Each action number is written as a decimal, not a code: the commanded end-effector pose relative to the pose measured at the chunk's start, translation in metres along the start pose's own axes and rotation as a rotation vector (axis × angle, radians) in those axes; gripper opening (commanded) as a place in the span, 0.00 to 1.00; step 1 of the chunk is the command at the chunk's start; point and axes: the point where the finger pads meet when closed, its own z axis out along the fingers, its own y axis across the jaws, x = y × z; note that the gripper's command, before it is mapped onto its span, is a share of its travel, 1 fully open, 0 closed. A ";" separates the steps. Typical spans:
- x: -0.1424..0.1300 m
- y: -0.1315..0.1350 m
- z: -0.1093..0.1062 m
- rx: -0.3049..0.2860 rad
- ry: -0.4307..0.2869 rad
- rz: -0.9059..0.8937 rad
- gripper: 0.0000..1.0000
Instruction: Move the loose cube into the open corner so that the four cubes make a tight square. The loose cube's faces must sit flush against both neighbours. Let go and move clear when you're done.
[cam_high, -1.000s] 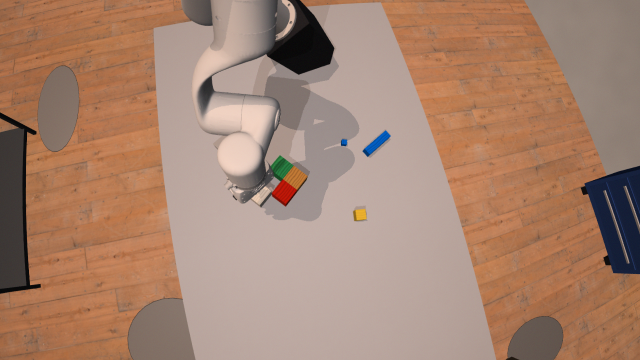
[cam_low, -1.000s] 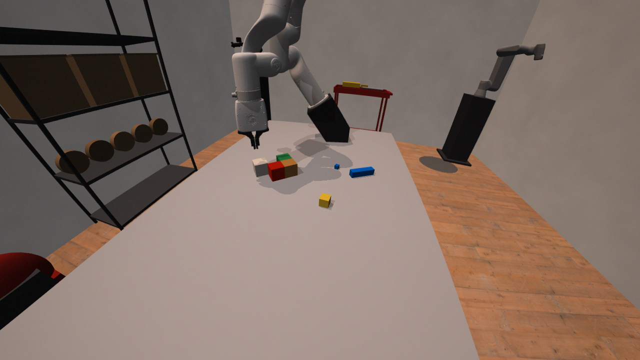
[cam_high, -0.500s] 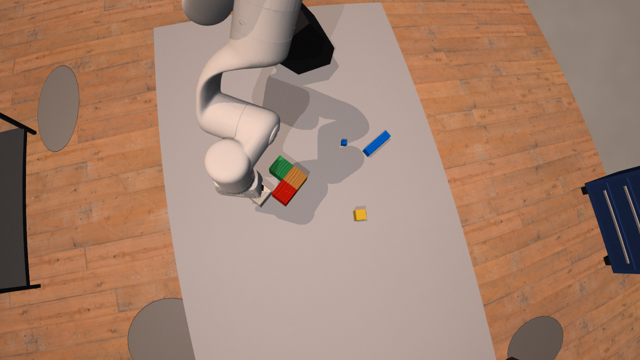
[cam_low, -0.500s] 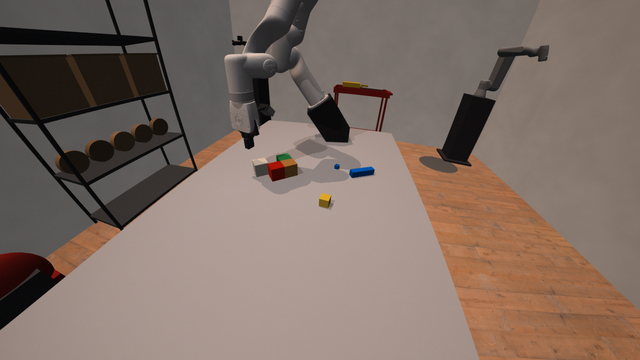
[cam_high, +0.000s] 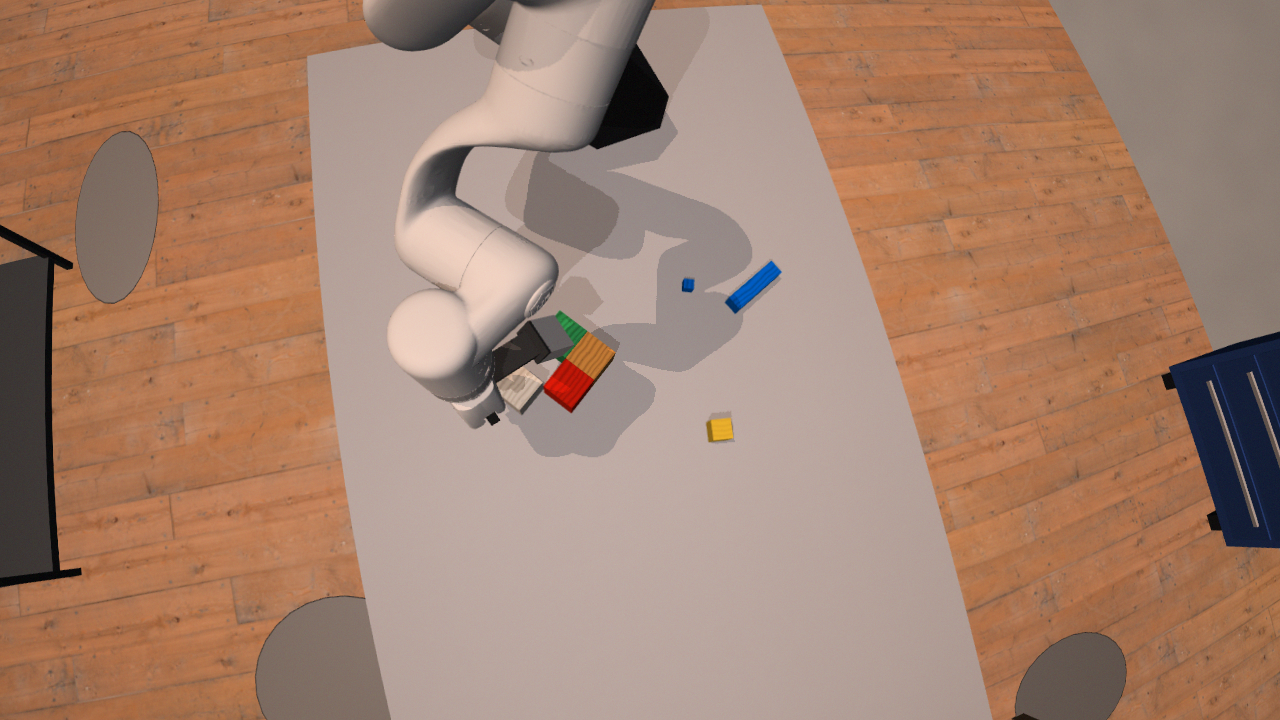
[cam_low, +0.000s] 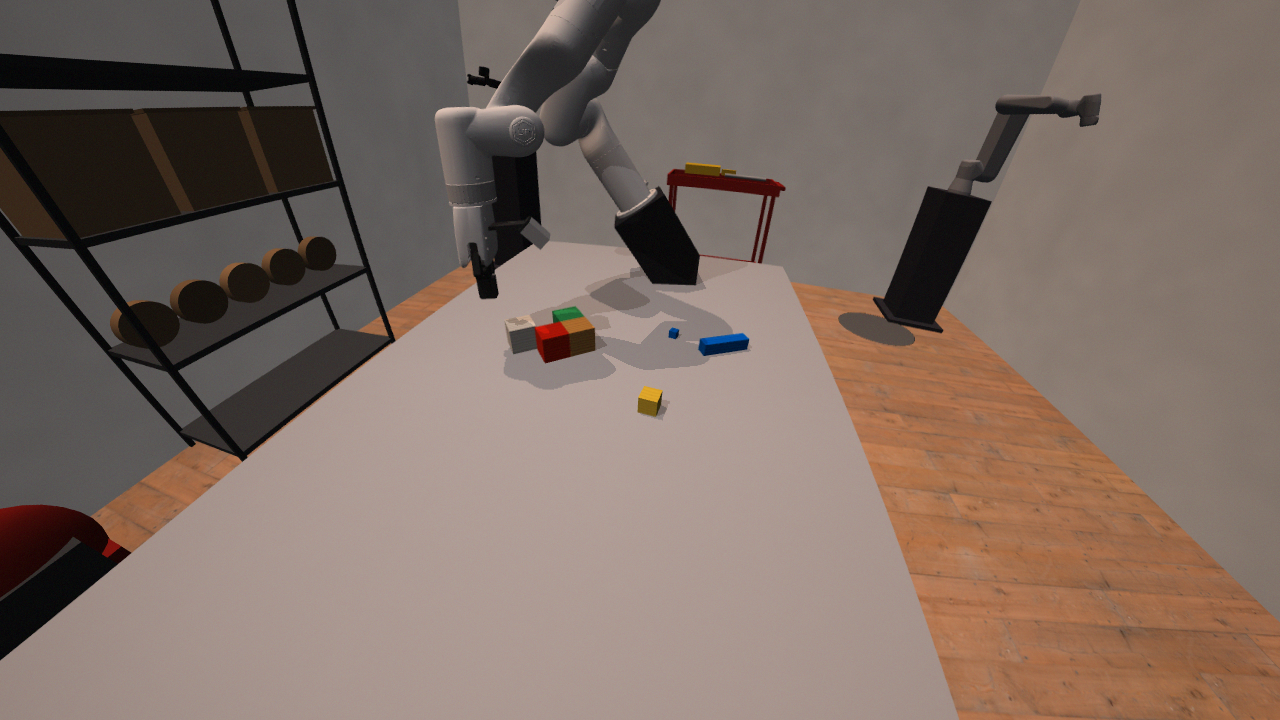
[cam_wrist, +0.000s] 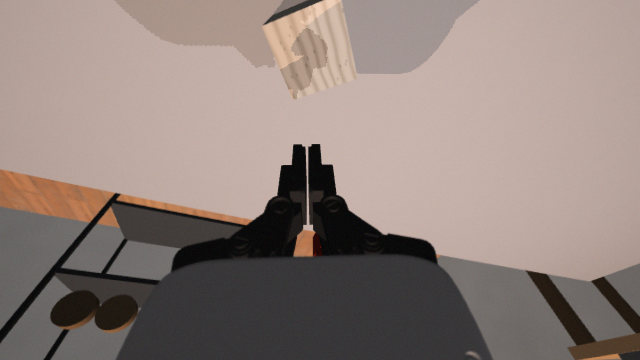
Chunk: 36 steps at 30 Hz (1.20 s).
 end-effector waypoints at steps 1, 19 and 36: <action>-0.003 0.008 -0.002 0.006 -0.006 0.279 0.00; -0.003 0.022 -0.004 -0.013 0.007 1.227 0.00; -0.003 0.022 -0.001 -0.012 0.007 1.227 0.00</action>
